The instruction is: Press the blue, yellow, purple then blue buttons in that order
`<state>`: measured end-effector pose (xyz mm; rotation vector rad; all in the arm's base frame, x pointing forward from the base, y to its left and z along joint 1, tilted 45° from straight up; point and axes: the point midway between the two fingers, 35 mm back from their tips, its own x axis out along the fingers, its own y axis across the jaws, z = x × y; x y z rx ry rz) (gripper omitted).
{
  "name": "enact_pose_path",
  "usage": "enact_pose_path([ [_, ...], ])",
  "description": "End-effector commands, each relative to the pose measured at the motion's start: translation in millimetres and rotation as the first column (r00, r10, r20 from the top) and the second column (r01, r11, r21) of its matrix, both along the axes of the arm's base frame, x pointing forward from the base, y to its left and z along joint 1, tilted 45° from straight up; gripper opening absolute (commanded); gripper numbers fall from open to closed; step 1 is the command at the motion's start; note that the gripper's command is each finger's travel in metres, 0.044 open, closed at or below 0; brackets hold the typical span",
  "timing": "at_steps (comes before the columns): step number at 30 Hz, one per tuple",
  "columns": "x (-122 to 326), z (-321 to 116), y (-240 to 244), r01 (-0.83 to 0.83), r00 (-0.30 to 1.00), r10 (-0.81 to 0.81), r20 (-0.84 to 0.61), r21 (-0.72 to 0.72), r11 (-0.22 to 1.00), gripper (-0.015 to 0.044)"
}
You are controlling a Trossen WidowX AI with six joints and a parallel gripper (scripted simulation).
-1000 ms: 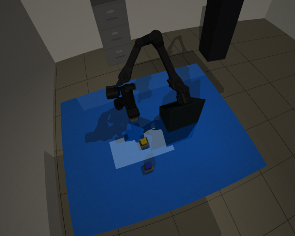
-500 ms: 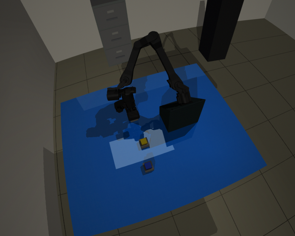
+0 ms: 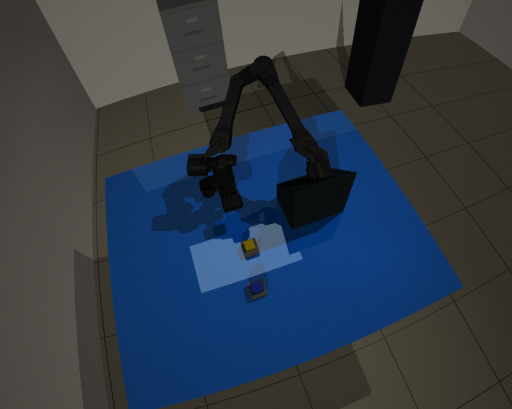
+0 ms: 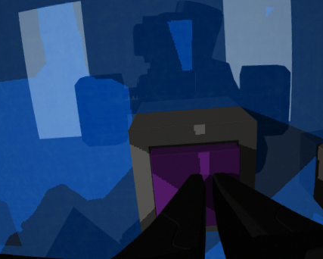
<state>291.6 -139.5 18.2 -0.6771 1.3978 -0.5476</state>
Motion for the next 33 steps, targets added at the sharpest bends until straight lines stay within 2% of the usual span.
enact_pose_path([
  [1,-2,-4,0,-0.004,1.000,0.004,-0.016,0.006,1.000,0.0020],
  [11,-2,-4,0,-0.004,1.000,0.004,-0.016,0.006,1.000,0.0020],
  [15,-5,19,23,-0.004,1.000,0.004,-0.014,0.008,1.000,0.0020],
  [20,-5,22,26,-0.004,1.000,0.004,-0.015,0.009,1.000,0.0020],
  [26,-11,64,68,-0.004,1.000,0.004,-0.016,0.011,1.000,0.0020],
  [30,-10,62,70,-0.005,1.000,0.005,-0.015,0.013,1.000,0.0020],
  [33,7,44,96,-0.012,1.000,0.012,-0.014,0.034,0.999,0.0020],
])
